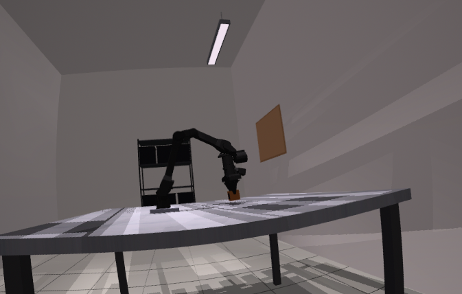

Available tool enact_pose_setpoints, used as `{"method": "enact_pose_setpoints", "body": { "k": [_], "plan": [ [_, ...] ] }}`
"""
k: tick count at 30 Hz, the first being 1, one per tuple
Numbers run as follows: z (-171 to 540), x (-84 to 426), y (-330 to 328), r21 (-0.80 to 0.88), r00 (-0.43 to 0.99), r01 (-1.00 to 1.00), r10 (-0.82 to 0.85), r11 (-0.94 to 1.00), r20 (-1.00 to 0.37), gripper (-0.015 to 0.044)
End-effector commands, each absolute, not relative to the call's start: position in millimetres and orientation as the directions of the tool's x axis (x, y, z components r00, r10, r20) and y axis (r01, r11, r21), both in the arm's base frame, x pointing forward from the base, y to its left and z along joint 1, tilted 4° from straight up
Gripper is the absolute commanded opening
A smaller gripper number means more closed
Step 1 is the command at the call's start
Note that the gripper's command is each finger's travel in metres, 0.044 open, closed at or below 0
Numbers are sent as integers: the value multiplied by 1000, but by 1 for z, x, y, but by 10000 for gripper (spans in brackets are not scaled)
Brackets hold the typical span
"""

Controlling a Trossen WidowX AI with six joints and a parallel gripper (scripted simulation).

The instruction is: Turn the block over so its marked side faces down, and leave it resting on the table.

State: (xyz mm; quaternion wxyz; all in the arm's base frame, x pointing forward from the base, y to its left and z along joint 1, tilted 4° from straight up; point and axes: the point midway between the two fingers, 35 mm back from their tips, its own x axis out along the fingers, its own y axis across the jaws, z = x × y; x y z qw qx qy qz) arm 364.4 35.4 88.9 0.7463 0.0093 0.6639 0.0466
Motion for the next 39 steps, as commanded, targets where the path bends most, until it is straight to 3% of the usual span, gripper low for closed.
{"method": "enact_pose_setpoints", "body": {
  "k": [1,24,39],
  "plan": [
    [90,364,35,75,182,-54,84,996,-980,0],
    [87,359,35,78,508,-53,94,996,-856,0],
    [74,367,37,74,614,-54,92,996,-784,0]
  ]
}}
